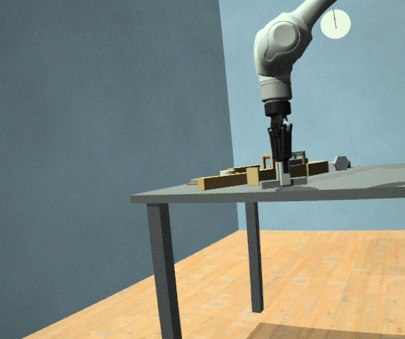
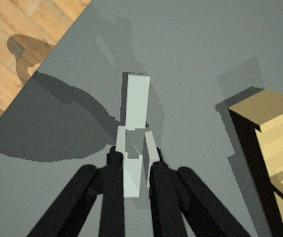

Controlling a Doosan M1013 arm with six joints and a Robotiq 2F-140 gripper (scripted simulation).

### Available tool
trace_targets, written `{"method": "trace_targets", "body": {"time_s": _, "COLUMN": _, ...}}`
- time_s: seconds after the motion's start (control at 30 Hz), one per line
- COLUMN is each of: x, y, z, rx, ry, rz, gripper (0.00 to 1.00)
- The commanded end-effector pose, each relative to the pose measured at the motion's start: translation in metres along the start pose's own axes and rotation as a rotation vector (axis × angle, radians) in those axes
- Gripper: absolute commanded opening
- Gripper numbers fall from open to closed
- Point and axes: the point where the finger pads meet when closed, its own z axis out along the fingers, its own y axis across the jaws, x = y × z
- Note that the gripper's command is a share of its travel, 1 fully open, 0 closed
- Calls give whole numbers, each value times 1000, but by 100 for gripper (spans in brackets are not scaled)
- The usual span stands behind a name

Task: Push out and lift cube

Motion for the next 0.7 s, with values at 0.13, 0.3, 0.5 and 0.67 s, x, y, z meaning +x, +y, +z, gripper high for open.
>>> {"method": "trace_targets", "body": {"time_s": 0.13, "x": 0, "y": 0, "z": -8, "rx": 0, "ry": 0, "rz": 0, "gripper": 0}}
{"method": "trace_targets", "body": {"time_s": 0.3, "x": 0, "y": 0, "z": -53, "rx": 0, "ry": 0, "rz": 0, "gripper": 0}}
{"method": "trace_targets", "body": {"time_s": 0.5, "x": 0, "y": 0, "z": -109, "rx": 0, "ry": 0, "rz": 0, "gripper": 0}}
{"method": "trace_targets", "body": {"time_s": 0.67, "x": 0, "y": 0, "z": -114, "rx": 0, "ry": 0, "rz": 0, "gripper": 0}}
